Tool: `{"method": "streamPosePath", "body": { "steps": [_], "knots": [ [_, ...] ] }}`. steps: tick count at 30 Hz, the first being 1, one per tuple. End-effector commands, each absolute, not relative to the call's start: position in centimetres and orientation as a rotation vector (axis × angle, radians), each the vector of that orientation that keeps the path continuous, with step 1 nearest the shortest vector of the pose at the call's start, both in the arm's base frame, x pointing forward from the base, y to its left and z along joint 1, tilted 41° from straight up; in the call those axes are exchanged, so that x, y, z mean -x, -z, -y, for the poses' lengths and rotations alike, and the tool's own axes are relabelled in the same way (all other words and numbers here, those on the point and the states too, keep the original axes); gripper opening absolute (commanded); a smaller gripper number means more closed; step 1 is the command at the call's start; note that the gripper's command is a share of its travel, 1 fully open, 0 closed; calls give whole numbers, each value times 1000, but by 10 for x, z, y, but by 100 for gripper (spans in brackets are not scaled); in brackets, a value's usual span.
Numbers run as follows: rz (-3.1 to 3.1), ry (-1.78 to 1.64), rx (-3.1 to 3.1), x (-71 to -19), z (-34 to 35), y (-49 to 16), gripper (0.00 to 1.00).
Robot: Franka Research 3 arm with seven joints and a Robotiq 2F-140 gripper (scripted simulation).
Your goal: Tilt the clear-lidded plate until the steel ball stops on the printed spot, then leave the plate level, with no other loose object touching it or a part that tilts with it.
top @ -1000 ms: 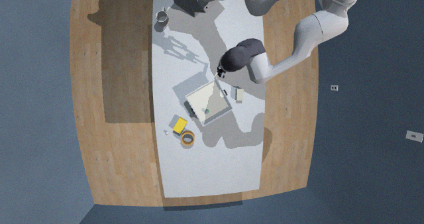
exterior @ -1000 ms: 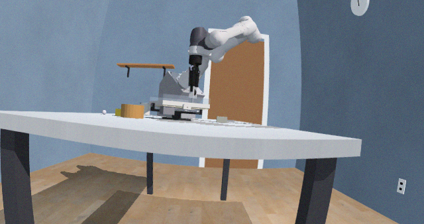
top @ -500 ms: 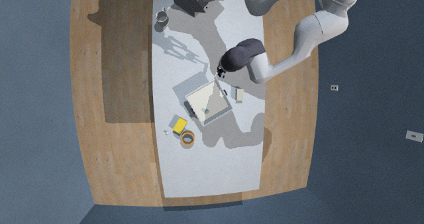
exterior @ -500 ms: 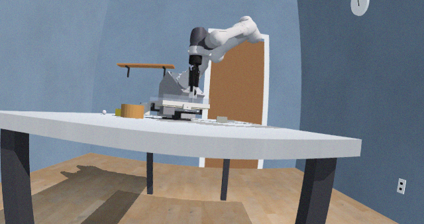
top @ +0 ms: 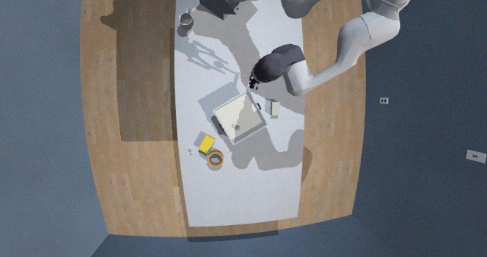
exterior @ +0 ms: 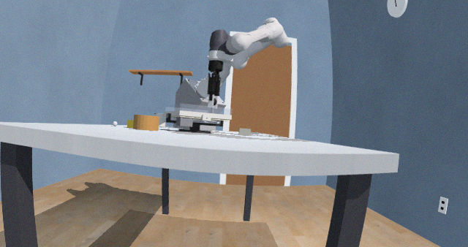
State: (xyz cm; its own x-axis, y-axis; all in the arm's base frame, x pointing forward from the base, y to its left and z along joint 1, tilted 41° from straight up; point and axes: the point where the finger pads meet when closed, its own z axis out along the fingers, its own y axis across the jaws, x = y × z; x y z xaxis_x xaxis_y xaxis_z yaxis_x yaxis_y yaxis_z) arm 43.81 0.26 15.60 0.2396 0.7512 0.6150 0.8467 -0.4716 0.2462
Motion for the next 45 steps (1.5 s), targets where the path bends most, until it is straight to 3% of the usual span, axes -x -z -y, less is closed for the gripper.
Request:
{"method": "streamPosePath", "body": {
  "steps": [1, 45],
  "knots": [
    [1538, 1048, 2366, -439, 0, -157, 36],
    [1538, 1048, 2366, -436, 2, -161, 36]
  ]
}}
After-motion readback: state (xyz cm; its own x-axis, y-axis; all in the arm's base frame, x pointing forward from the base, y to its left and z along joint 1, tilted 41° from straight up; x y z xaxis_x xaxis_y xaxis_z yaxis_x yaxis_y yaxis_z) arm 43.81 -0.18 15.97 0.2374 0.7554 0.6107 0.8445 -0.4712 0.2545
